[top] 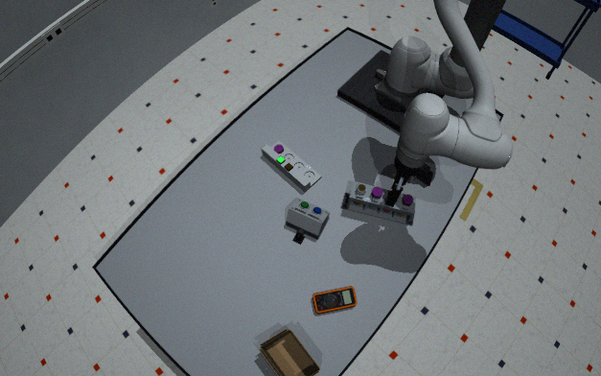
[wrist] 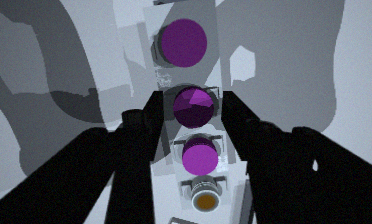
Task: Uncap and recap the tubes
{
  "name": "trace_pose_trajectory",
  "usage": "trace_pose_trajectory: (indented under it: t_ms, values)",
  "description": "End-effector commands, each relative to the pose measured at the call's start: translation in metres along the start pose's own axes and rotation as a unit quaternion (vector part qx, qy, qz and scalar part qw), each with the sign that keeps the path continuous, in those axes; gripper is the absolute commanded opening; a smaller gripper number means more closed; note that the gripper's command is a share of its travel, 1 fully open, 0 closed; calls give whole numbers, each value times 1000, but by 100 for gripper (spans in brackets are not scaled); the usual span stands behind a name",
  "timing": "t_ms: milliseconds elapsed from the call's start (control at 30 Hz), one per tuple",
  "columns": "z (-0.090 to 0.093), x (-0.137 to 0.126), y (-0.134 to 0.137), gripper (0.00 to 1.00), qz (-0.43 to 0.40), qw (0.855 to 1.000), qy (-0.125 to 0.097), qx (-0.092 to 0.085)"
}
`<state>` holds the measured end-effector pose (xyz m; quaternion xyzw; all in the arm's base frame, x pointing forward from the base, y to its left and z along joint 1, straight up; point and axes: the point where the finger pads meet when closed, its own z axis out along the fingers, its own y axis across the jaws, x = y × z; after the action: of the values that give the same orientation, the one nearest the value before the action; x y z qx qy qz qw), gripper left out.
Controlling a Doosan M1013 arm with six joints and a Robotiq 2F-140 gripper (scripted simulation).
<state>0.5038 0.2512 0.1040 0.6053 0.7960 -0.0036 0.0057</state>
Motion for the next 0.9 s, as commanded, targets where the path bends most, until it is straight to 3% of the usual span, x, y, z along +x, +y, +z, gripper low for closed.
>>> trace_pose_trajectory:
  t_ms: [0, 233, 467, 667, 700, 867]
  values:
    - [-1, 0, 0, 41, -58, 998, 6, 0]
    - [-1, 0, 0, 41, -197, 980, 6, -1]
    - [-1, 0, 0, 41, -330, 944, 5, -2]
    - [-1, 0, 0, 41, -330, 944, 5, -2]
    - [-1, 0, 0, 30, -330, 944, 5, -2]
    - [-1, 0, 0, 30, -330, 944, 5, -2]
